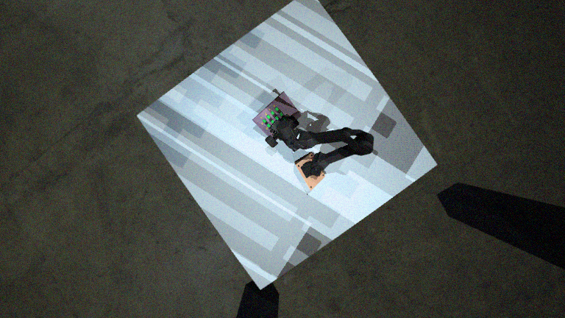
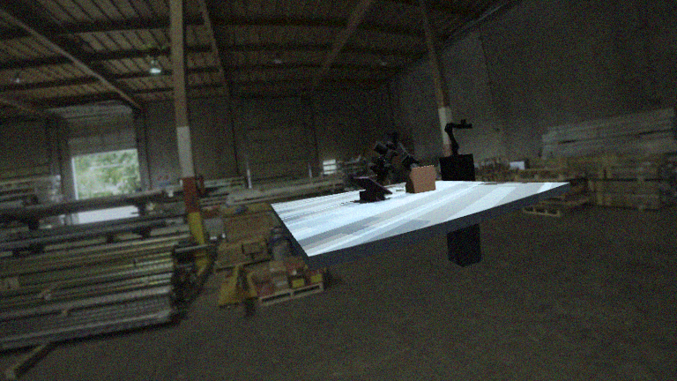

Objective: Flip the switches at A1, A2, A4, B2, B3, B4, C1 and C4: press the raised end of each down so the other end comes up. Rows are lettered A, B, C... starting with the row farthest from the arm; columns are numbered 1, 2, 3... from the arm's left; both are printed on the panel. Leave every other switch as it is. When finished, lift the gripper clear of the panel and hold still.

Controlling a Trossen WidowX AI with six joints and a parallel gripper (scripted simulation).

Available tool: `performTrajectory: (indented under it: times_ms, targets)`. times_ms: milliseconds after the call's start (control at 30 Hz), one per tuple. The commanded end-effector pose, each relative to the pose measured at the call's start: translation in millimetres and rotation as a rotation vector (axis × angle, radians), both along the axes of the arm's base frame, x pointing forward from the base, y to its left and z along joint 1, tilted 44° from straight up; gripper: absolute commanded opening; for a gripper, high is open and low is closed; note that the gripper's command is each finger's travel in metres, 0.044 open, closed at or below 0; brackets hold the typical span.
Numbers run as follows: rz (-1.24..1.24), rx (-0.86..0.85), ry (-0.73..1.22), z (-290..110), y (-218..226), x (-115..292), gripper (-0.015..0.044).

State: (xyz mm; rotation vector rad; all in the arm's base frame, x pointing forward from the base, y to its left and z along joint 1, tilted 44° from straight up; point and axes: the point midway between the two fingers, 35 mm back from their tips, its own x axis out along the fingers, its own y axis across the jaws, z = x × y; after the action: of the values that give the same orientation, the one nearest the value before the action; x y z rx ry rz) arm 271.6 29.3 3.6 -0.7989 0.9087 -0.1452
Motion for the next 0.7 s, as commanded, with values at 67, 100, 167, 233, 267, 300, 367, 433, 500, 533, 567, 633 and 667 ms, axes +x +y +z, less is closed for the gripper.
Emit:
performTrajectory:
  times_ms: [67, 100, 167, 233, 267, 300, 367, 433, 500, 533, 567, 633, 667]
  targets:
    - [0.002, 0.001, 0.002, -5.6, -3.5, 5.0, 0.0000]
    - [0.002, 0.001, 0.002, -6.7, -4.2, 6.0, 0.0000]
    - [0.002, 0.001, 0.001, -8.2, -5.3, 7.3, 0.0000]
    - [0.002, 0.001, 0.001, -8.4, -5.4, 7.4, 0.0000]
    - [0.002, 0.001, 0.001, -8.4, -5.4, 7.4, 0.0000]
    - [0.002, 0.001, 0.001, -8.4, -5.4, 7.4, 0.0000]
    - [0.002, 0.001, 0.001, -8.4, -5.4, 7.4, 0.0000]
    - [0.002, 0.001, 0.001, -8.4, -5.4, 7.4, 0.0000]
    - [0.002, 0.001, 0.001, -8.4, -5.4, 7.4, 0.0000]
    - [0.002, 0.001, 0.001, -8.4, -5.4, 7.4, 0.0000]
    - [0.002, 0.001, 0.001, -8.4, -5.4, 7.4, 0.0000]
    - [0.002, 0.001, 0.001, -8.4, -5.4, 7.4, 0.0000]
    - [0.002, 0.001, 0.001, -8.4, -5.4, 7.4, 0.0000]
